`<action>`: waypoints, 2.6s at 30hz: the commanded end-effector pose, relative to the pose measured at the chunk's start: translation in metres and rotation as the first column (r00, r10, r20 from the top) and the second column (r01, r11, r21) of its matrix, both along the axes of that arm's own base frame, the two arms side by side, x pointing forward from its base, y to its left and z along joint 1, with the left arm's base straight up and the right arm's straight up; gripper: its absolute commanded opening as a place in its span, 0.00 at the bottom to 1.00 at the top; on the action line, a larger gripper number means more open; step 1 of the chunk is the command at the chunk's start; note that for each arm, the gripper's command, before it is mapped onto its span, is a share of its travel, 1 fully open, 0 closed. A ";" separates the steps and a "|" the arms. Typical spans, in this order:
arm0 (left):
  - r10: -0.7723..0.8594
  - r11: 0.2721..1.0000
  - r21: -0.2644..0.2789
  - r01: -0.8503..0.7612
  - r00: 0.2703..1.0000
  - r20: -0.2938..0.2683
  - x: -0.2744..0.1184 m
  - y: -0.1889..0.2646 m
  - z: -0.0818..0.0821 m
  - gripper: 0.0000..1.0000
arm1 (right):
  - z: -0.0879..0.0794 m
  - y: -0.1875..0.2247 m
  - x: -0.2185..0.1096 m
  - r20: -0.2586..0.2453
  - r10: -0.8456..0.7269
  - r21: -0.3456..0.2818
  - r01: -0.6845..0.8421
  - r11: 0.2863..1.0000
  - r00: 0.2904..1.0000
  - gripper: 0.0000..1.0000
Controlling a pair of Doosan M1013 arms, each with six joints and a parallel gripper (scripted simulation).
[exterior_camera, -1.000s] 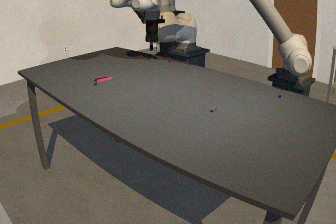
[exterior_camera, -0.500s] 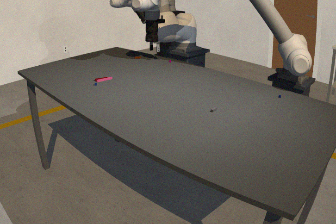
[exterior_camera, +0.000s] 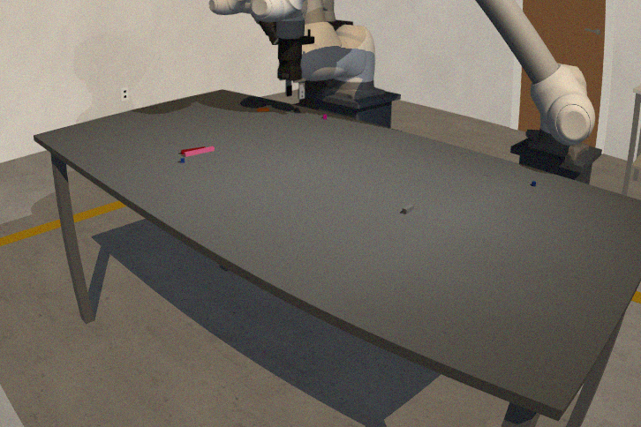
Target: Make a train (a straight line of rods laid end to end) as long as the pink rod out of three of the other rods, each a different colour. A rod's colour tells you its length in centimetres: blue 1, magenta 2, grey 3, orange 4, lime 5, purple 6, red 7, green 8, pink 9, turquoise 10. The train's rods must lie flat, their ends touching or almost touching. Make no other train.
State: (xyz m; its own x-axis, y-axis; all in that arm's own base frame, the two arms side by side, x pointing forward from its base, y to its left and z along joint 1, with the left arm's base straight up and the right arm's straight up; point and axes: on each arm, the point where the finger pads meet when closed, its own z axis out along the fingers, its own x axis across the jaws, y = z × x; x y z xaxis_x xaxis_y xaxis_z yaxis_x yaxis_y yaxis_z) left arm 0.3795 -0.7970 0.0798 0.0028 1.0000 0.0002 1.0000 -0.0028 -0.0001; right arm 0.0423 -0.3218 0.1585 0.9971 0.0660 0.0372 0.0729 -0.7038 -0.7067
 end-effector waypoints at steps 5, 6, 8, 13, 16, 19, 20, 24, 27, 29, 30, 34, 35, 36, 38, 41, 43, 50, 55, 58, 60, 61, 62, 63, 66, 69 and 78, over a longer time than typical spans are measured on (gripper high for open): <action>0.000 1.000 -0.001 0.000 1.000 0.001 0.000 0.000 0.001 1.00 | 0.000 0.000 0.000 0.000 0.000 -0.001 0.000 1.000 1.000 1.00; 0.000 1.000 -0.001 0.000 1.000 0.001 0.000 0.000 0.001 1.00 | 0.000 0.000 0.000 0.000 0.000 -0.001 0.000 1.000 1.000 1.00; 0.002 1.000 -0.001 -0.002 1.000 0.001 0.001 0.000 0.001 1.00 | 0.000 0.000 0.000 0.000 0.000 -0.001 0.000 1.000 1.000 1.00; 0.018 1.000 -0.001 -0.018 1.000 0.001 0.002 0.001 0.001 1.00 | 0.000 0.000 0.000 0.000 0.000 -0.001 0.000 1.000 1.000 1.00; 0.059 0.998 -0.002 -0.059 0.998 0.001 0.007 0.003 0.001 1.00 | 0.000 0.000 0.000 0.000 0.000 -0.001 0.000 1.000 1.000 1.00; 0.132 0.991 -0.002 -0.132 0.991 0.001 0.015 0.008 0.002 1.00 | 0.000 0.000 0.000 0.000 0.000 -0.001 0.000 1.000 1.000 1.00; 0.164 0.986 -0.002 -0.164 0.986 0.001 0.019 0.010 0.002 1.00 | 0.000 0.000 0.000 0.000 0.000 -0.001 0.000 1.000 1.000 1.00; 0.333 0.943 -0.002 -0.333 0.943 0.001 0.039 0.021 0.002 1.00 | 0.000 0.000 0.000 0.000 0.000 -0.001 0.000 1.000 1.000 1.00; 0.446 0.895 -0.002 -0.446 0.895 0.001 0.053 0.030 0.002 1.00 | 0.000 0.000 0.000 0.000 0.000 -0.001 0.000 1.000 1.000 1.00; 0.446 0.895 -0.002 -0.446 0.895 0.001 0.053 0.030 0.002 1.00 | 0.000 0.000 0.000 0.000 0.000 -0.001 0.000 1.000 1.000 1.00; 0.503 0.864 -0.002 -0.503 0.864 0.001 0.061 0.035 0.002 1.00 | 0.000 0.000 0.000 0.000 0.000 -0.001 0.000 1.000 1.000 1.00; 0.651 0.759 -0.002 -0.651 0.759 0.000 0.082 0.048 0.002 1.00 | 0.000 0.000 0.000 0.000 0.000 -0.001 0.000 1.000 1.000 1.00; 0.682 0.731 -0.002 -0.682 0.731 0.000 0.087 0.052 0.002 1.00 | 0.000 0.000 0.000 0.000 0.000 -0.001 0.000 1.000 1.000 1.00; 0.711 0.703 -0.002 -0.711 0.703 0.000 0.091 0.055 0.002 1.00 | 0.000 0.000 0.000 0.000 0.000 -0.001 0.000 1.000 1.000 1.00; 0.767 0.642 -0.002 -0.767 0.642 0.000 0.101 0.062 0.002 1.00 | 0.000 0.000 0.000 0.000 0.000 -0.001 0.000 1.000 1.000 1.00; 0.840 0.543 -0.002 -0.840 0.543 0.000 0.115 0.072 0.003 1.00 | 0.000 0.000 0.000 0.000 0.000 -0.001 0.000 1.000 1.000 1.00; 0.881 0.472 -0.002 -0.881 0.472 0.000 0.125 0.079 0.003 1.00 | 0.000 0.000 0.000 0.000 0.000 -0.001 0.000 1.000 1.000 1.00; 0.970 0.241 -0.002 -0.970 0.241 -0.001 0.153 0.103 0.003 1.00 | 0.000 0.000 0.000 0.000 0.000 -0.001 0.000 1.000 1.000 1.00; 0.999 0.035 -0.002 -0.999 0.035 -0.001 0.176 0.124 0.003 1.00 | 0.000 0.000 0.000 0.000 0.000 -0.001 0.000 1.000 1.000 1.00; 0.996 -0.088 -0.002 -0.996 -0.088 -0.001 0.189 0.138 0.003 1.00 | 0.000 0.000 0.000 0.000 0.000 -0.001 0.000 1.000 1.000 1.00; 0.986 -0.169 -0.001 -0.986 -0.169 -0.001 0.198 0.147 0.003 1.00 | 0.000 0.000 0.000 0.000 0.000 -0.001 0.000 1.000 1.000 1.00; 0.978 -0.210 -0.001 -0.978 -0.210 -0.001 0.202 0.152 0.003 1.00 | 0.000 0.000 0.000 0.000 0.000 -0.001 0.000 1.000 1.000 1.00; 0.978 -0.210 -0.001 -0.978 -0.210 -0.001 0.202 0.152 0.003 1.00 | 0.000 0.000 0.000 0.000 0.000 -0.001 0.000 1.000 1.000 1.00; 0.978 -0.210 -0.001 -0.978 -0.210 -0.001 0.202 0.152 0.003 1.00 | 0.000 0.000 0.000 0.000 0.000 -0.001 0.000 1.000 1.000 1.00; 0.928 -0.372 -0.001 -0.928 -0.372 -0.001 0.219 0.172 0.003 1.00 | 0.000 0.000 0.000 0.000 0.000 -0.001 0.000 1.000 1.000 1.00; 0.875 -0.484 -0.001 -0.875 -0.484 -0.001 0.231 0.187 0.003 1.00 | 0.000 0.000 0.000 0.000 0.000 -0.001 0.000 1.000 1.000 1.00; 0.641 -0.767 -0.001 -0.641 -0.767 -0.001 0.263 0.235 0.003 1.00 | 0.000 0.000 0.000 0.000 0.000 -0.001 0.000 1.000 1.000 1.00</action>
